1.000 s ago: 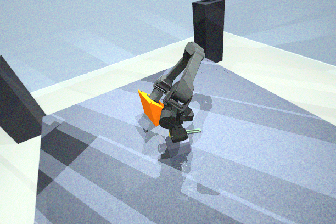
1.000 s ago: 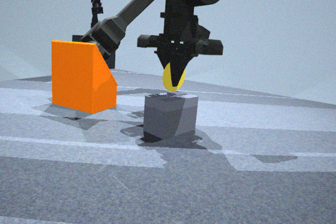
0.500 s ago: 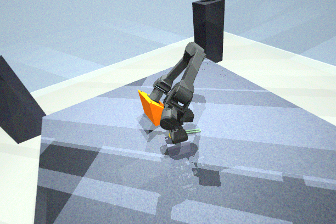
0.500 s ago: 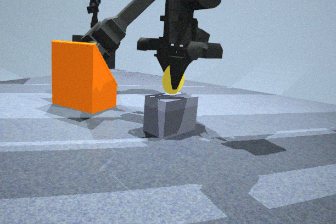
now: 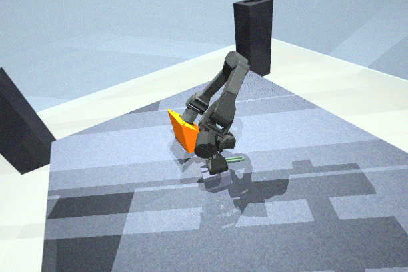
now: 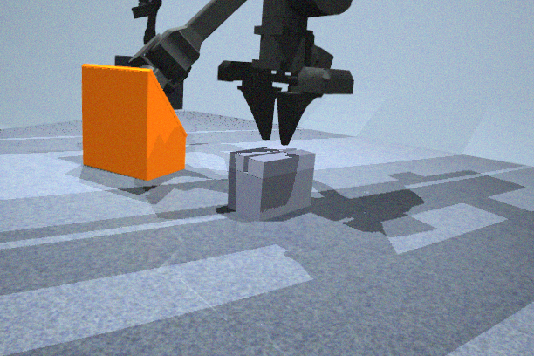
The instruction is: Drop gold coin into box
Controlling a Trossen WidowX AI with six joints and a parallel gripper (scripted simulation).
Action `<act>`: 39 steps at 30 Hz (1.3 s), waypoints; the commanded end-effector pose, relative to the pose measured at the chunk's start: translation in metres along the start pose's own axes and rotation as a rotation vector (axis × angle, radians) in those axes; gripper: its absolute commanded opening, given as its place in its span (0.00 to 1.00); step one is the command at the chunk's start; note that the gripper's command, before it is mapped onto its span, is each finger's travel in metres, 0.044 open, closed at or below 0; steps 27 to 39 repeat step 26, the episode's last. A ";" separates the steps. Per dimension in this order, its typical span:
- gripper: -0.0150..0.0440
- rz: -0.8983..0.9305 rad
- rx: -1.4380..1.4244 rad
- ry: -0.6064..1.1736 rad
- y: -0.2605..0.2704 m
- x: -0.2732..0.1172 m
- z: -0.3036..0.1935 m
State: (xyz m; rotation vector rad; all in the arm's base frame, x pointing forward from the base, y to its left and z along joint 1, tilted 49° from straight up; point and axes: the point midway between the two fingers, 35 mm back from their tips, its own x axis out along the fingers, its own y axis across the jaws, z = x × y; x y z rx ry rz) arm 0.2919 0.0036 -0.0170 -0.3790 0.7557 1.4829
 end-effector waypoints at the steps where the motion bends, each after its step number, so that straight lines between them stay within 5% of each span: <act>1: 0.53 -0.001 -0.001 0.000 0.000 0.000 0.000; 3: 0.53 -0.001 -0.001 0.000 0.000 0.000 0.000; 14: 1.00 0.000 0.004 -0.001 0.001 -0.040 0.000; 39: 1.00 0.002 0.007 -0.005 0.004 -0.062 0.000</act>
